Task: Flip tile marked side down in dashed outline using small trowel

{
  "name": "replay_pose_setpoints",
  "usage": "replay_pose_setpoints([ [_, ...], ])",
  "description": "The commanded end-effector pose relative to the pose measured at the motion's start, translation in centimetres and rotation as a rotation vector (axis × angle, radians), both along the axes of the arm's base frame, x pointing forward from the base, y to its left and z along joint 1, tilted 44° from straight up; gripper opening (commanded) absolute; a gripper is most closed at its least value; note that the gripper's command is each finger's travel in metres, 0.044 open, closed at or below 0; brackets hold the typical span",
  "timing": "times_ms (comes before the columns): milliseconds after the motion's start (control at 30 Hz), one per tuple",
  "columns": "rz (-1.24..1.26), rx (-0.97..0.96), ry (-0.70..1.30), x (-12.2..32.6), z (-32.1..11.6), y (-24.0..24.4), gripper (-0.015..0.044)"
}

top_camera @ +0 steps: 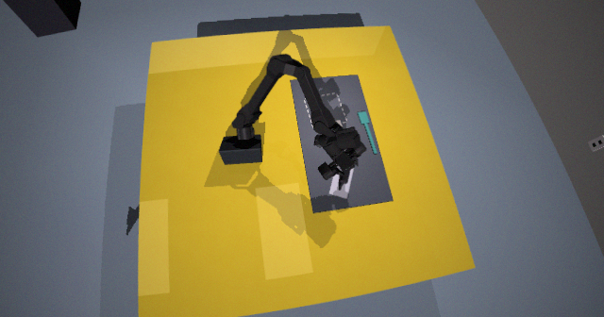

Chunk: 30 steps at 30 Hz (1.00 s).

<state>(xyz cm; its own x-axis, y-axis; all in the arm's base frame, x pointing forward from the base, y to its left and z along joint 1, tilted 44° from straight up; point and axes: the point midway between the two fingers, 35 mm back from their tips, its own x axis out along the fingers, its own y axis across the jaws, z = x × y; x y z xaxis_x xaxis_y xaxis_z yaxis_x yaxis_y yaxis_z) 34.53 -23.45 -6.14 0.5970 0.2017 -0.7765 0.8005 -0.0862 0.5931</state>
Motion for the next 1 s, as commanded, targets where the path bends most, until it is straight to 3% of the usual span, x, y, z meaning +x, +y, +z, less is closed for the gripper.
replay_pose_setpoints([
  [0,-0.096,0.056,-0.006,-0.1,0.2,0.6,0.03],
  [667,-0.635,0.468,-0.06,-1.1,1.5,4.8,0.03],
  [967,-0.67,0.503,-0.065,-1.1,1.5,5.1,0.03],
])
